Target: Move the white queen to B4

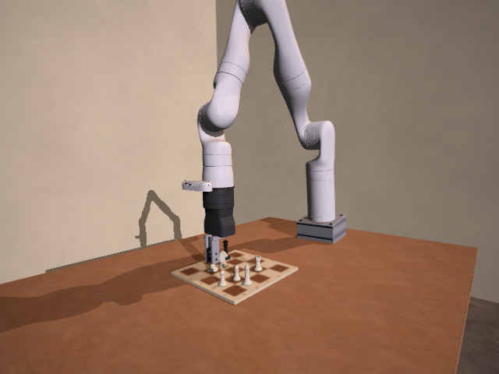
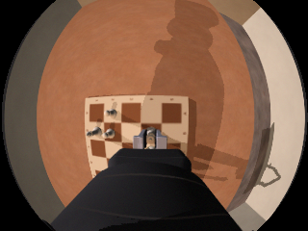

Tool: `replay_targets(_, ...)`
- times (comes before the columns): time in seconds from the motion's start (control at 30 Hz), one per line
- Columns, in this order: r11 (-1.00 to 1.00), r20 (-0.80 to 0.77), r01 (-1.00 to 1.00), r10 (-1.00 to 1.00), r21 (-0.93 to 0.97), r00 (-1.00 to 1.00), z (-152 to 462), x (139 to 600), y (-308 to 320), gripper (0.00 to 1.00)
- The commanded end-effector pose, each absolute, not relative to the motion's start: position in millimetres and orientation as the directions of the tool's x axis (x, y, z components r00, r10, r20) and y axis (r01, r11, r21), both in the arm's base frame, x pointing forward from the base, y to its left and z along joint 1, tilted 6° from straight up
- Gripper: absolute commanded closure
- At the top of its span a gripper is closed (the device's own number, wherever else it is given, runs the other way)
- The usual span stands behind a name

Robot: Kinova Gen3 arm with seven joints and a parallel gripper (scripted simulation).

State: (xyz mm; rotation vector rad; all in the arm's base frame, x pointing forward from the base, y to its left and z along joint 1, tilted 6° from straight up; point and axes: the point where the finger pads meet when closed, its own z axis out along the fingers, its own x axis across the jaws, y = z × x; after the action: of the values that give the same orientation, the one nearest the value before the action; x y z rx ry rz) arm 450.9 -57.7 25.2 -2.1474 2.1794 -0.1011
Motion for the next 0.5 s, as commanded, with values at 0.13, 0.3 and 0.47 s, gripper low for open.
replay_targets(0.13, 0.015, -0.011, -0.994, -1.0, -0.105, -0.014, 25.9, 451.5, -57.8, 1.0)
replay_targets(0.3, 0.015, -0.011, -0.994, -1.0, -0.105, -0.014, 25.9, 451.5, -57.8, 0.84)
replay_targets(0.47, 0.015, -0.011, -0.994, -1.0, -0.105, -0.014, 25.9, 451.5, -57.8, 0.68)
